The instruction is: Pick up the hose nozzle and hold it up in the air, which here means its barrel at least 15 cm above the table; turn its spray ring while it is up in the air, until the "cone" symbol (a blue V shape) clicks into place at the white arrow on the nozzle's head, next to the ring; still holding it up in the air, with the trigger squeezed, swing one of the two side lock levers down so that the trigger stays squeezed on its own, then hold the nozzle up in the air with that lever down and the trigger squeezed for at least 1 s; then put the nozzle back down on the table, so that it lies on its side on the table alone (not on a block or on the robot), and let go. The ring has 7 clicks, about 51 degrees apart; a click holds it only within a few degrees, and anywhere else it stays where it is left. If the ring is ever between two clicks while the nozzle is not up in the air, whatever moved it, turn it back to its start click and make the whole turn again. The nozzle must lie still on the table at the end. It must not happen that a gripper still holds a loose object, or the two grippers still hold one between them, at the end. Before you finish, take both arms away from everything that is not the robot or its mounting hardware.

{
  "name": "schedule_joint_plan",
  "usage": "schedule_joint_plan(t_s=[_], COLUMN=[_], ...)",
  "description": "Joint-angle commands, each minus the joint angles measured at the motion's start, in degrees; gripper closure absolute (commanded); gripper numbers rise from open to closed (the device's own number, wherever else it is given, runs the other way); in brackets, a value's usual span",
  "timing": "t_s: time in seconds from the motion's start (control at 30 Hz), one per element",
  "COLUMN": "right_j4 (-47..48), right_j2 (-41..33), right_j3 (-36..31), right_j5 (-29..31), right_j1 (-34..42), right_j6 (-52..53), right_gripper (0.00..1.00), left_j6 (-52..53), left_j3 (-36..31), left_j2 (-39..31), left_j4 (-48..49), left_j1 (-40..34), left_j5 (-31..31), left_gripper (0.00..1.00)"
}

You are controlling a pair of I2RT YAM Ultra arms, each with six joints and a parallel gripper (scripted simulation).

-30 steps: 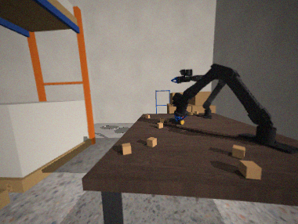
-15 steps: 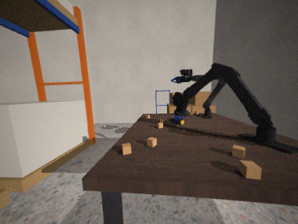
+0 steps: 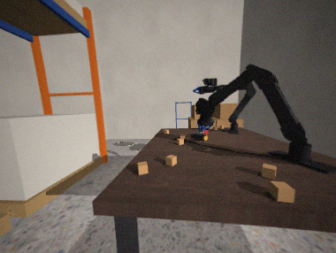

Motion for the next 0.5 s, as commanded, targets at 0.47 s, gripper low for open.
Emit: schedule_joint_plan(t_s=[0.47], right_j4=[0.94], right_j2=[-0.43], right_j3=[2.68], right_j5=[0.3], right_j1=[0.74], right_j6=[-0.25], right_gripper=[0.63], left_j6=[1.19], left_j3=[1.02], left_j2=[-2.83], left_j4=[-1.71], left_j1=[0.55], left_j5=[0.95], left_gripper=[0.49])
